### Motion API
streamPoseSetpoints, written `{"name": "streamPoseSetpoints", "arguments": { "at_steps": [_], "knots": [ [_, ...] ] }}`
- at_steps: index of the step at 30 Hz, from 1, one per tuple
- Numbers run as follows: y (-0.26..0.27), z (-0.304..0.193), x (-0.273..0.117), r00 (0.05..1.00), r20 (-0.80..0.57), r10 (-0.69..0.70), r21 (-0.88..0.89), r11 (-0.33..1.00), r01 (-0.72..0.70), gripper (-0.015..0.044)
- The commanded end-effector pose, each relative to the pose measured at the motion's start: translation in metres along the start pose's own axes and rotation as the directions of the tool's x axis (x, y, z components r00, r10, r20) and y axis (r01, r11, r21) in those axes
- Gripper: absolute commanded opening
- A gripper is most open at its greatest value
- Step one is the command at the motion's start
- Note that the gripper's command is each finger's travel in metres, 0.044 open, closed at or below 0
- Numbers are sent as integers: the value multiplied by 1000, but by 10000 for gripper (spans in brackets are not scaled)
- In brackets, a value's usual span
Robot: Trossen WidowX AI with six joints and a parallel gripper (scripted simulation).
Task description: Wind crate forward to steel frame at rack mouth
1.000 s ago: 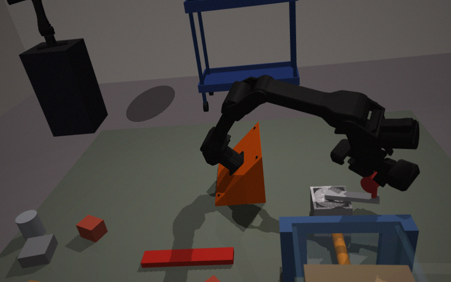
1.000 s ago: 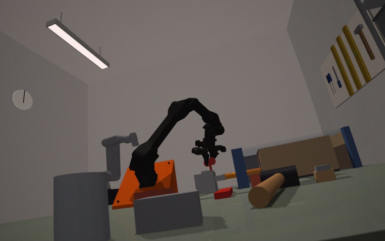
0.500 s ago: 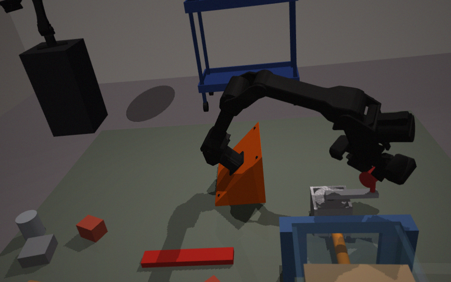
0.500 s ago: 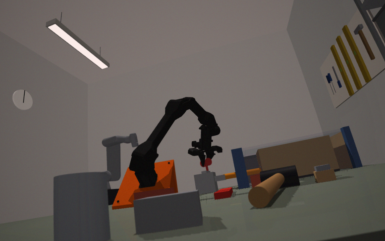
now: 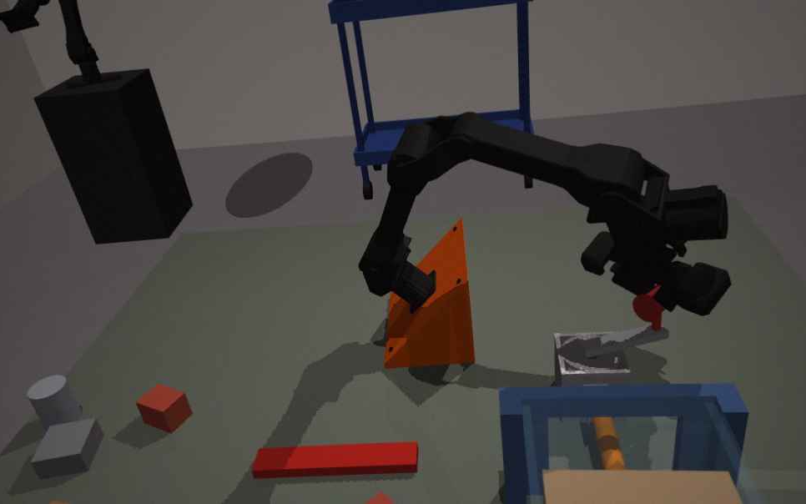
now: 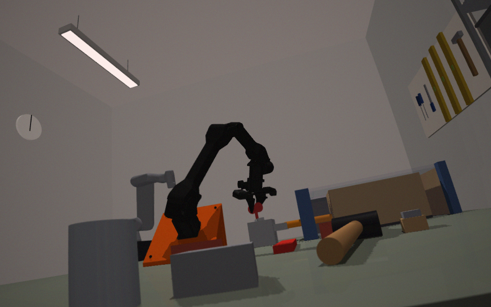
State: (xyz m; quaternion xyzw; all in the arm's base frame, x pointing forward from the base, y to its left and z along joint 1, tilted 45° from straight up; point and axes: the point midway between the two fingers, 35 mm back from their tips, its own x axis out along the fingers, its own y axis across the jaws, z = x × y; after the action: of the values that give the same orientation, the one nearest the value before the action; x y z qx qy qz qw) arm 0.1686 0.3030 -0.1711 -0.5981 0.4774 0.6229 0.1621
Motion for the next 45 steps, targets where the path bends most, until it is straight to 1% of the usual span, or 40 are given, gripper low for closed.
{"name": "streamPoseSetpoints", "arguments": {
  "at_steps": [1,24,45],
  "knots": [
    [20,5,6,999,-4,41,-10,999,-41,0],
    [56,6,5,999,-4,44,-10,999,-44,0],
    [87,-3,0,999,-5,46,-10,999,-46,0]
  ]
}}
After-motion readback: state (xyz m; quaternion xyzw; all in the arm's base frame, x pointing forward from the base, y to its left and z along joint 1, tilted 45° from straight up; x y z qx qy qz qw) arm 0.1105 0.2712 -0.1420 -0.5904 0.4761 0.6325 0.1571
